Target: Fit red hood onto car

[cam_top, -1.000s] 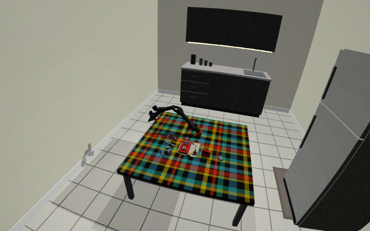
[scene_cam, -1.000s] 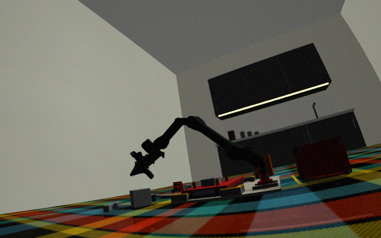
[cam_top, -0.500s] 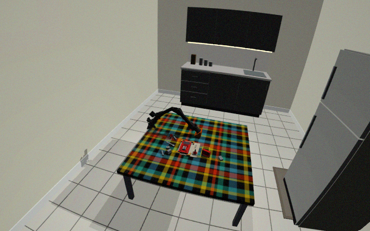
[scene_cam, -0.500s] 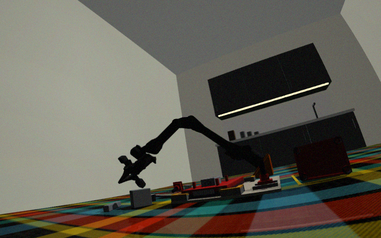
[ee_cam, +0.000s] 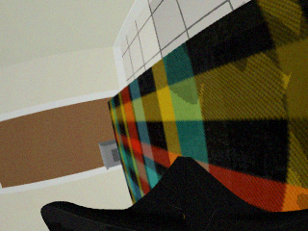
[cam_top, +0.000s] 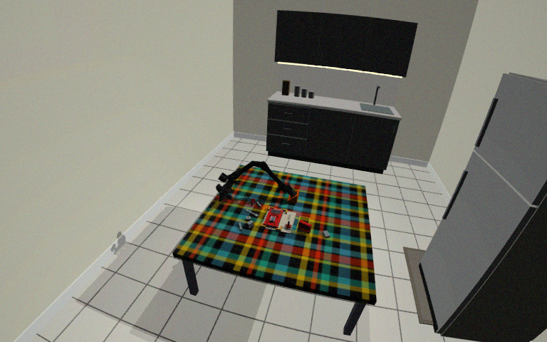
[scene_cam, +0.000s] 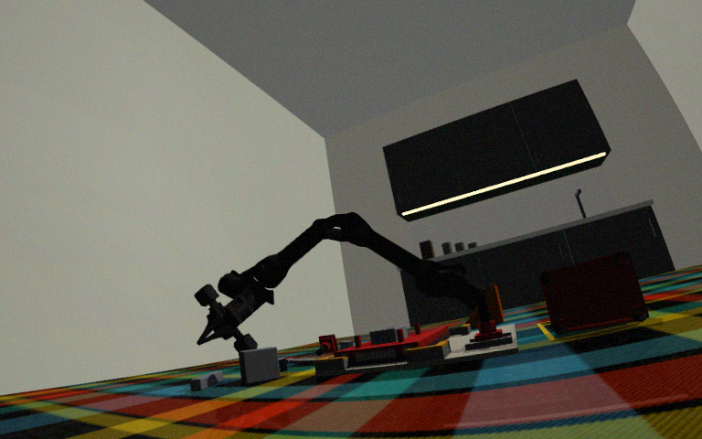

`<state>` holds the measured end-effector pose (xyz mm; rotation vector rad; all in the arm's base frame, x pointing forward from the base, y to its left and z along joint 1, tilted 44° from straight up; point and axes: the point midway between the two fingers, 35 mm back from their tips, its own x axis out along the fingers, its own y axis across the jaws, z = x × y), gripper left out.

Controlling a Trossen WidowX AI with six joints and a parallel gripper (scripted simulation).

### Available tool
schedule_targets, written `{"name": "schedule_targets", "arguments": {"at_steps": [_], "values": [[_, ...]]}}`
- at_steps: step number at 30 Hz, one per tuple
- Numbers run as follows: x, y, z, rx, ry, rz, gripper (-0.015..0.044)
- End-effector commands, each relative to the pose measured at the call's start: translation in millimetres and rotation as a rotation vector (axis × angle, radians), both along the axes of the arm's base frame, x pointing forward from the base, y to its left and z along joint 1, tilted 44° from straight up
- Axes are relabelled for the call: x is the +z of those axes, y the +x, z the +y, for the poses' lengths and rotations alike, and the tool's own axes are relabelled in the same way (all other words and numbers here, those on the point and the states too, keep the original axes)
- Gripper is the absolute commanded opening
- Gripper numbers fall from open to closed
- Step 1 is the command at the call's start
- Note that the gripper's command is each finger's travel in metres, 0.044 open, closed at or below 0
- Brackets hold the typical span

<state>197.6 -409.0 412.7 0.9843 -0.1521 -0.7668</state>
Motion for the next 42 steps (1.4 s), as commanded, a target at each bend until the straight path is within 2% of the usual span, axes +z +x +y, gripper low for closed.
{"name": "schedule_targets", "arguments": {"at_steps": [1, 13, 26, 33, 42], "values": [[-20, 31, 8, 0.039, 0.081, -0.004, 0.0000], [-76, 124, 57, 0.170, 0.294, 0.035, 0.0000], [-170, 210, 128, 0.124, 0.689, 0.155, 0.0000], [-219, 244, 183, 0.079, 0.827, 0.262, 0.0000], [-266, 260, 234, 0.030, 0.865, 0.425, 0.0000]]}}
